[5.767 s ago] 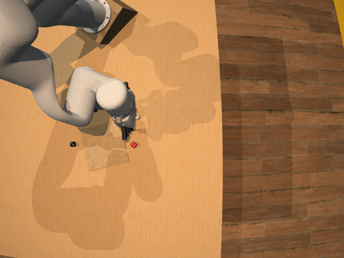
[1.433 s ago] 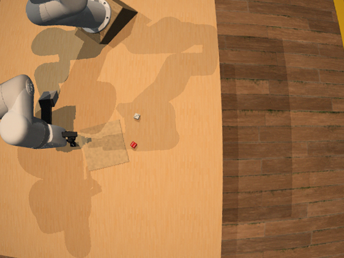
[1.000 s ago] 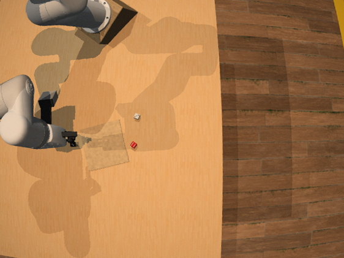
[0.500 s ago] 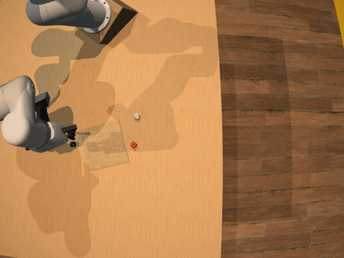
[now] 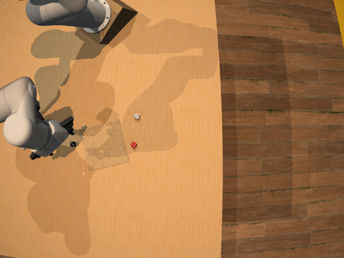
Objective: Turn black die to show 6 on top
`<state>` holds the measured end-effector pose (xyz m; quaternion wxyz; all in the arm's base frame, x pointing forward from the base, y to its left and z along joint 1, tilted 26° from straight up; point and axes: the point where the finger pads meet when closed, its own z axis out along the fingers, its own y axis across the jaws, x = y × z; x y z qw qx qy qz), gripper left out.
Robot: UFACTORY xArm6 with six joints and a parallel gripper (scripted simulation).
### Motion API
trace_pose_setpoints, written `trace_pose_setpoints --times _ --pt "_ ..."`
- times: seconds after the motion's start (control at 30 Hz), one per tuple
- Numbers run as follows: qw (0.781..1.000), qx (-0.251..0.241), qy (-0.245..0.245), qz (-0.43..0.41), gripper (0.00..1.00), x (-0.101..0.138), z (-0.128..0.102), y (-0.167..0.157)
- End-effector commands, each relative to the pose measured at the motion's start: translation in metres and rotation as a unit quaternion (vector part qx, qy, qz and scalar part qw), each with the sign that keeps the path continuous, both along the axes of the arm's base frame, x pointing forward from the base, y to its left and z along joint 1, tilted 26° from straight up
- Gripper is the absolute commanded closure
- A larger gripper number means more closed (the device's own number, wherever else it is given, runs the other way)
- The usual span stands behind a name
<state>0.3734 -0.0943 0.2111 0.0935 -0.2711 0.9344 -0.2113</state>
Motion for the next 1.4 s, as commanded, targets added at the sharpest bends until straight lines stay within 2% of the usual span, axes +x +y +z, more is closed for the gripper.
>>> trace_pose_setpoints --times 0.0,0.17,0.27,0.3,0.67,0.73,0.83,0.87,1.13,1.3,1.37 --pt "0.996 -0.017 0.027 0.077 0.0 0.002 -0.001 -0.001" --pt "0.989 -0.037 0.05 0.137 0.0 0.003 -0.003 -0.002" --pt "0.987 -0.039 0.053 0.144 0.0 0.003 -0.003 -0.002" --pt "0.98 -0.051 0.066 0.178 0.0 0.004 -0.004 -0.002" --pt "0.949 -0.086 0.106 0.284 0.0 0.006 -0.008 -0.004" --pt "0.936 -0.096 0.118 0.316 0.0 0.007 -0.009 -0.004" --pt "0.935 -0.097 0.119 0.32 0.0 0.007 -0.009 -0.004" --pt "0.919 -0.109 0.132 0.355 0.0 0.007 -0.01 -0.005" --pt "0.882 -0.131 0.158 0.423 0.0 0.009 -0.013 -0.005" --pt "0.845 -0.15 0.18 0.481 0.0 0.01 -0.015 -0.006" --pt "0.845 -0.15 0.18 0.481 0.0 0.01 -0.015 -0.006"
